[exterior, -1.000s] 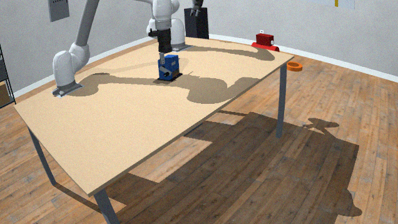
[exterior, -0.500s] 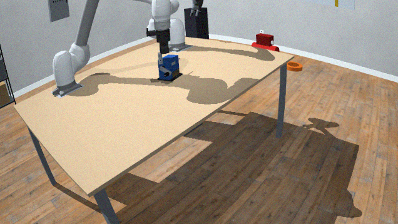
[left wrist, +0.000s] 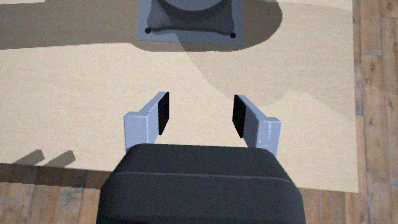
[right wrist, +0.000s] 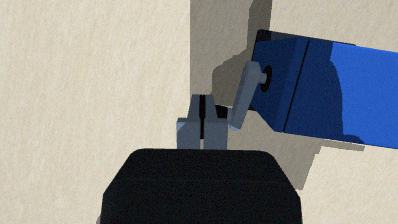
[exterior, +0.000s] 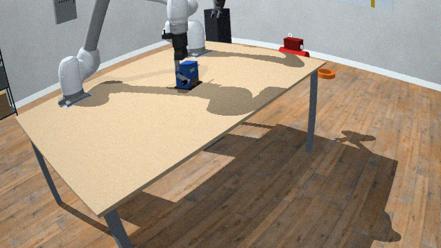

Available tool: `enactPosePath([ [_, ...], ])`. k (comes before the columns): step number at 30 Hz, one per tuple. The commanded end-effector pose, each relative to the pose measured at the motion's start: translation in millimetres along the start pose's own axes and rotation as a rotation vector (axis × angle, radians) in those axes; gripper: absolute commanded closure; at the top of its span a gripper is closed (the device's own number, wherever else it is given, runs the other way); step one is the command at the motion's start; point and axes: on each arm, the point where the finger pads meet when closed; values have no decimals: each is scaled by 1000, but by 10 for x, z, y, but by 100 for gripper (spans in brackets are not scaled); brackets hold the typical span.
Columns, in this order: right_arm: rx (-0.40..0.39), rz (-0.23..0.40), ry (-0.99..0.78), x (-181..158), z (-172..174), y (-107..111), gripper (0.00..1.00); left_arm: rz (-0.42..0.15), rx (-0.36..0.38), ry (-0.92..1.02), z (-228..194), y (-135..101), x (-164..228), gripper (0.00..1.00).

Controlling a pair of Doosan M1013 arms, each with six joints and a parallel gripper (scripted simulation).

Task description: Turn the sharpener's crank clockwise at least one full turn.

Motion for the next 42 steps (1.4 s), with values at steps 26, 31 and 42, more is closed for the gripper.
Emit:
enactPosePath([
  [26,-8,-4,-1078,75,92,10,100,1,-1,0,1,5,1,0],
  [31,-8,-4,-1270,73,133,10,100,1,-1,0,1,5,1,0],
  [42,-9,-2,-1639,47,224,10,100,1,-1,0,1,5,1,0],
])
Point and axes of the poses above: on each arm, the point where the finger pads meet when closed, its own y axis back along the fingers, its own x axis across the jaws, z = x × y, and after that the axes turned 14 degrees about -y, right-handed
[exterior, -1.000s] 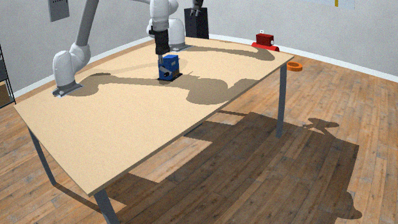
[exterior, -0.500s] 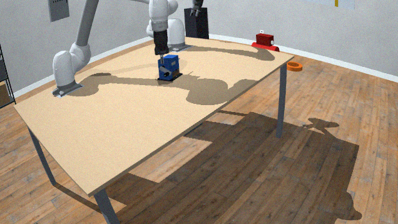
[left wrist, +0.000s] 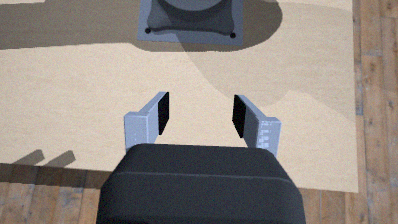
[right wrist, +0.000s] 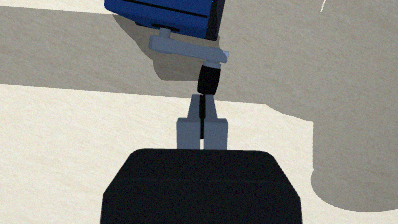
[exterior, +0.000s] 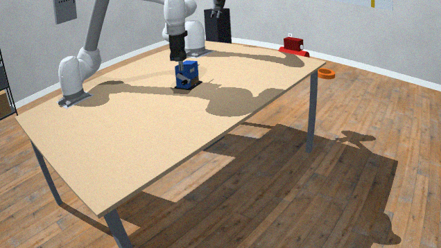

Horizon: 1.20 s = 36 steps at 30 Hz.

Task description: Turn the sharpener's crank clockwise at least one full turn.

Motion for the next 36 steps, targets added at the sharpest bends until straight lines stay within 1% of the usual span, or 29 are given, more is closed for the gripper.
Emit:
enactPosePath([
  [1,-7,4,-135,34,9,11,100,1,-1,0,1,5,1,0],
  [4,-6,4,-172,43,15,11,100,1,-1,0,1,5,1,0],
  [10,-6,4,-181,46,16,11,100,1,-1,0,1,5,1,0],
  [11,-6,4,-181,46,16,11,3,1,-1,0,1,5,1,0],
  [36,-6,4,-181,46,16,9,3,1,-1,0,1,5,1,0],
])
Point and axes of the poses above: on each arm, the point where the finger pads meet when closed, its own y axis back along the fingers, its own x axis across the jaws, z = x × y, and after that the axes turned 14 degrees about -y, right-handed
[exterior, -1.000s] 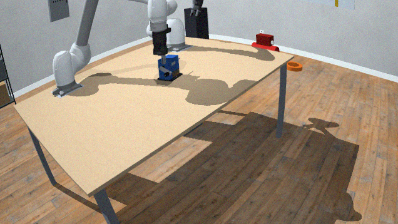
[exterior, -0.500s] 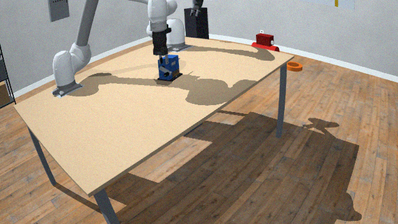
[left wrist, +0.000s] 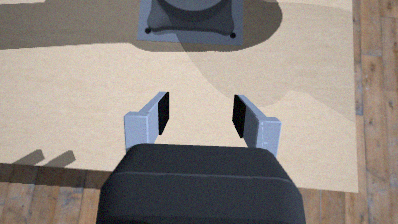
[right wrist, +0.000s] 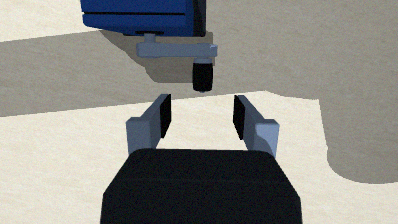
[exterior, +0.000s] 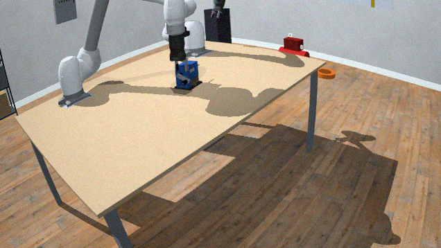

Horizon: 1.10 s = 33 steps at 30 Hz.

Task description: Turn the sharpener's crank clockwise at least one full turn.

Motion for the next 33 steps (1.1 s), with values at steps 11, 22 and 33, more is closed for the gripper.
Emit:
enactPosePath([
  [11,1,1,0,3,-3,-24,3,1,-1,0,1,5,1,0],
  [22,1,1,0,2,-4,-145,3,1,-1,0,1,5,1,0],
  [33,1,1,0,2,-5,-280,3,1,-1,0,1,5,1,0],
])
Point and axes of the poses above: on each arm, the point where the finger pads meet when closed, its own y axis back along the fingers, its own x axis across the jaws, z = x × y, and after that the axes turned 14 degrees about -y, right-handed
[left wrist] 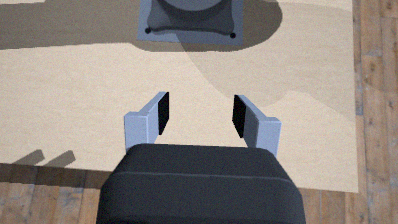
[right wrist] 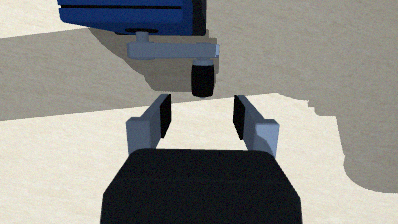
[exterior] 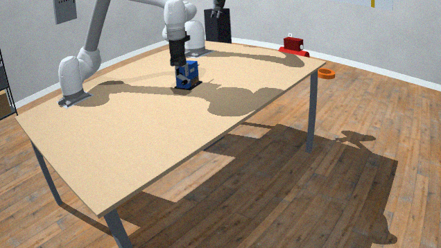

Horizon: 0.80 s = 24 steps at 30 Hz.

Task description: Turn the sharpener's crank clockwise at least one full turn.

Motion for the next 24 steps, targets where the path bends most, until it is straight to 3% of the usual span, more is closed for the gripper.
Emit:
enactPosePath([
  [1,1,1,0,3,-3,-35,3,1,-1,0,1,5,1,0],
  [24,1,1,0,2,-5,-217,3,1,-1,0,1,5,1,0],
])
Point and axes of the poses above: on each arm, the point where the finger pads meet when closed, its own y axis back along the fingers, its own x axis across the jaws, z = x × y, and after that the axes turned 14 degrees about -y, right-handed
